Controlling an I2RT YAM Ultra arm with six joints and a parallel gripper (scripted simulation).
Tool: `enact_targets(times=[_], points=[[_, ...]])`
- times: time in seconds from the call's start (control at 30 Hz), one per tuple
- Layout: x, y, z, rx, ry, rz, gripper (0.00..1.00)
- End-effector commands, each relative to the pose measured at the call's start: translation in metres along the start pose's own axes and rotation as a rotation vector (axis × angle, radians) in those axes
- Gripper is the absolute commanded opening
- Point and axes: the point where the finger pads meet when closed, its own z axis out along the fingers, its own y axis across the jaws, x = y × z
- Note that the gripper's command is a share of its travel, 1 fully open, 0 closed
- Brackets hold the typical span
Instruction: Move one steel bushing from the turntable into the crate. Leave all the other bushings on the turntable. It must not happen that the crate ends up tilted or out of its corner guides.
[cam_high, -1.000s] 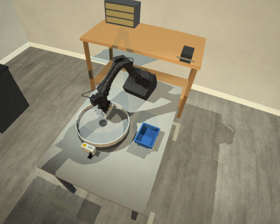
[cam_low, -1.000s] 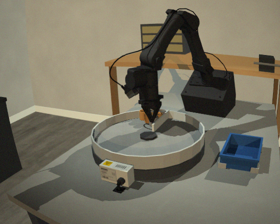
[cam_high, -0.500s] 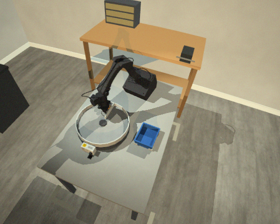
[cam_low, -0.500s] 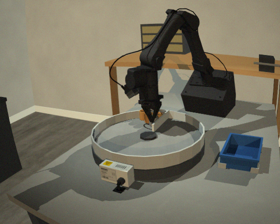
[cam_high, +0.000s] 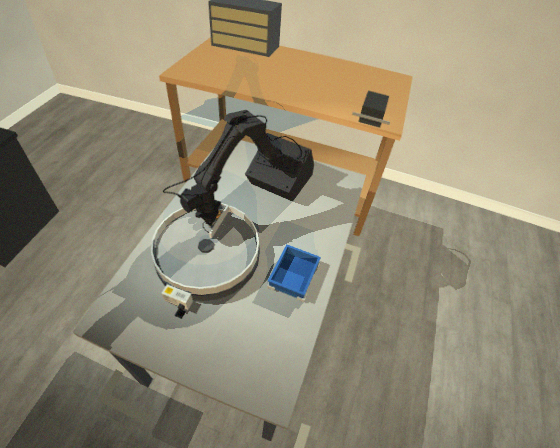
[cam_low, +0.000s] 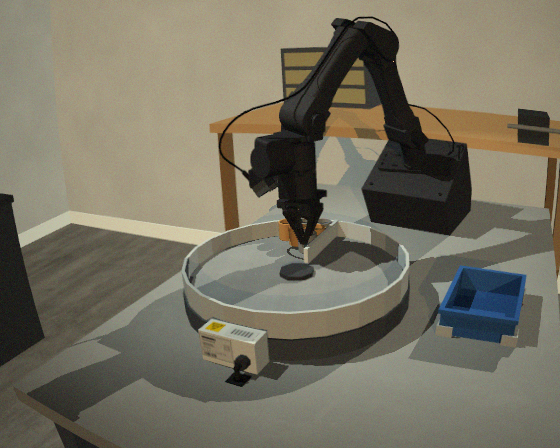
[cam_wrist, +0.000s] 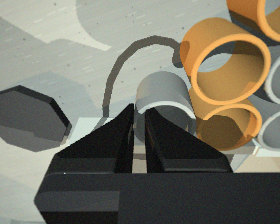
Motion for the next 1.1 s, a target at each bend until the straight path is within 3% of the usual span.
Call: enact_targets(times=[0.0, 0.27, 0.33, 0.77, 1.07], points=[[-0.003, -0.003, -0.004, 0.012, -0.014, 0.006, 0.0], [-0.004, 0.002, -0.01, -0.004, -0.021, 0.004, 0.0], [-0.008, 0.008, -0.018, -0.024, -0.032, 0.002, 0.0], [-0.005, 0.007, -0.071, -0.029, -0.02, -0.002, 0.0], [-0.005, 0.006, -0.085, -0.027, -0.024, -0.002, 0.0]])
